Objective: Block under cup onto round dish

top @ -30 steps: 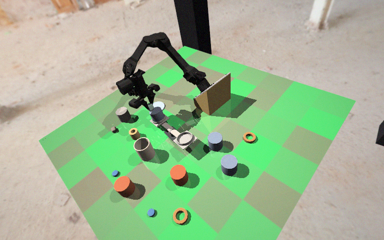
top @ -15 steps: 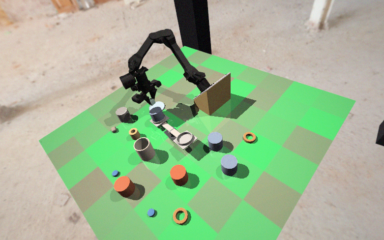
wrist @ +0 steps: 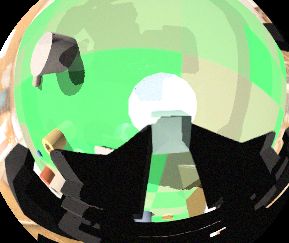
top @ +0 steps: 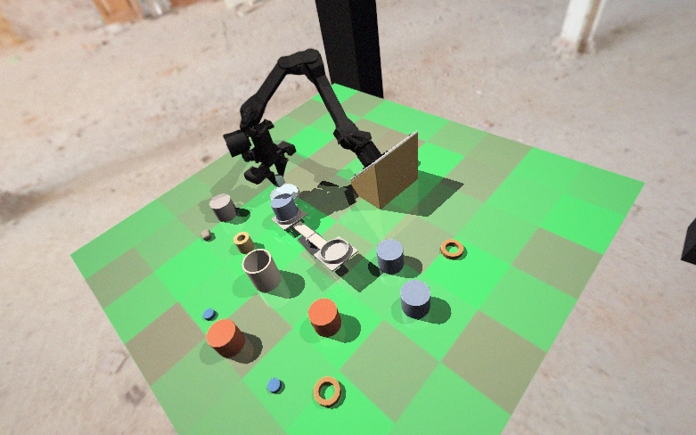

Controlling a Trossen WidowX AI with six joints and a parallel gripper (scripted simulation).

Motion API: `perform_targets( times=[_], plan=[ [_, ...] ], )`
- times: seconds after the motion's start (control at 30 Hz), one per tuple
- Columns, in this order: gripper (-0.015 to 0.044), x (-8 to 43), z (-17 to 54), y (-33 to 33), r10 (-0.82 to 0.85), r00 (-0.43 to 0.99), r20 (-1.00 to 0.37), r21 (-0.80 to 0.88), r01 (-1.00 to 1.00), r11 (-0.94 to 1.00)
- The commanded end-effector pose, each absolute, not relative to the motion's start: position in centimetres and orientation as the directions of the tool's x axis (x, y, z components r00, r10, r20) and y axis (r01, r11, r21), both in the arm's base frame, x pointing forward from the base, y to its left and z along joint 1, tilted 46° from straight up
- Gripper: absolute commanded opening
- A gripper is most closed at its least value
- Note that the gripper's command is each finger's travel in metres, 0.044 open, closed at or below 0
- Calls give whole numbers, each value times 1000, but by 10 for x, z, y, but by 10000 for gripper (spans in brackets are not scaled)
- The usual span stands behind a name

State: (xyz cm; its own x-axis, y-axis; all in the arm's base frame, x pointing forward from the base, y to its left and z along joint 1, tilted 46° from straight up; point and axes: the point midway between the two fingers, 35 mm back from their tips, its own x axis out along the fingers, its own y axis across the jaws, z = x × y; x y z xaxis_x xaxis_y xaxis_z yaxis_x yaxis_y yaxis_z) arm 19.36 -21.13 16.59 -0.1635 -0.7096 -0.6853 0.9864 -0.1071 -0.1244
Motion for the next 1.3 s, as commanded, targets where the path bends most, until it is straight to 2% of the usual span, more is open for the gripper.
perform_targets(
  times=[0.0,0.83,1.27],
  plan=[
    [0,190,157,-219,-708,-166,-687,-127,986,-107],
    [0,182,130,-248,-711,-166,-684,-128,986,-108],
    [341,183,137,-246,-718,-158,-678,-114,987,-111]
  ],
)
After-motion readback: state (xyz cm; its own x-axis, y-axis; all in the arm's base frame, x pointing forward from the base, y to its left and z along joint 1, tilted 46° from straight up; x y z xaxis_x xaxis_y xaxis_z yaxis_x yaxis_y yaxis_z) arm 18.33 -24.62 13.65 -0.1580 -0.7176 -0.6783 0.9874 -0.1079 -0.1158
